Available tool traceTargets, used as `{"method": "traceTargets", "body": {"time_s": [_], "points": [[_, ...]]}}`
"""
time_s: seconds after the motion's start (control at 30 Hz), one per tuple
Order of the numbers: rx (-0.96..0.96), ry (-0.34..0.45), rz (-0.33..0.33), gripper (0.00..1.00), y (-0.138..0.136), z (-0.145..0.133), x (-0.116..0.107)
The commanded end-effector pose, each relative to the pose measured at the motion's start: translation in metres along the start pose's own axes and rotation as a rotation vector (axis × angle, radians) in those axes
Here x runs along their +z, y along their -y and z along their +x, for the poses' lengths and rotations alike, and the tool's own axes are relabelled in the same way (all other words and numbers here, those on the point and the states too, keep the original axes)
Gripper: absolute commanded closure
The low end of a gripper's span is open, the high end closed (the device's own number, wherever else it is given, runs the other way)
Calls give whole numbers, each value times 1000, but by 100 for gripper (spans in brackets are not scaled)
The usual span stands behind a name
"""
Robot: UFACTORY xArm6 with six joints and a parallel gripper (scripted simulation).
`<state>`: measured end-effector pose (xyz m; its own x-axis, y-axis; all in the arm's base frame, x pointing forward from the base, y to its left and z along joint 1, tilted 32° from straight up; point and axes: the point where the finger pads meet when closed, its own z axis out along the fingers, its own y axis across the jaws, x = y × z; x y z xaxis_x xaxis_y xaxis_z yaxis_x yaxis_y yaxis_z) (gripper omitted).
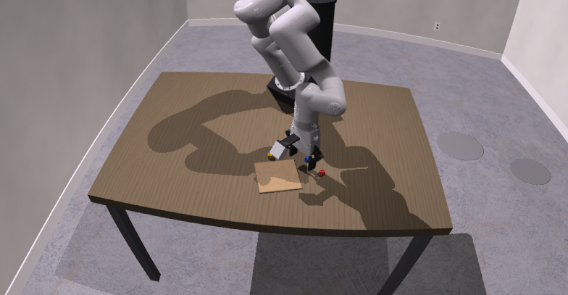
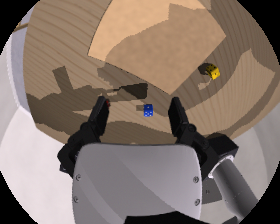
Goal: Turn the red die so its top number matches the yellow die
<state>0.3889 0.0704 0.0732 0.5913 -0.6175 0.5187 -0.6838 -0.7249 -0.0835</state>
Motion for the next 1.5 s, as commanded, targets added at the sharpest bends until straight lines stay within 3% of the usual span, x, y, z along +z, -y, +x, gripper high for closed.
{"method": "traceTargets", "body": {"time_s": [0.0, 0.27, 1.47], "points": [[0, 2, -1, 0, 31, 4, 0], [0, 2, -1, 0, 63, 7, 0], [0, 2, -1, 0, 64, 8, 0]]}}
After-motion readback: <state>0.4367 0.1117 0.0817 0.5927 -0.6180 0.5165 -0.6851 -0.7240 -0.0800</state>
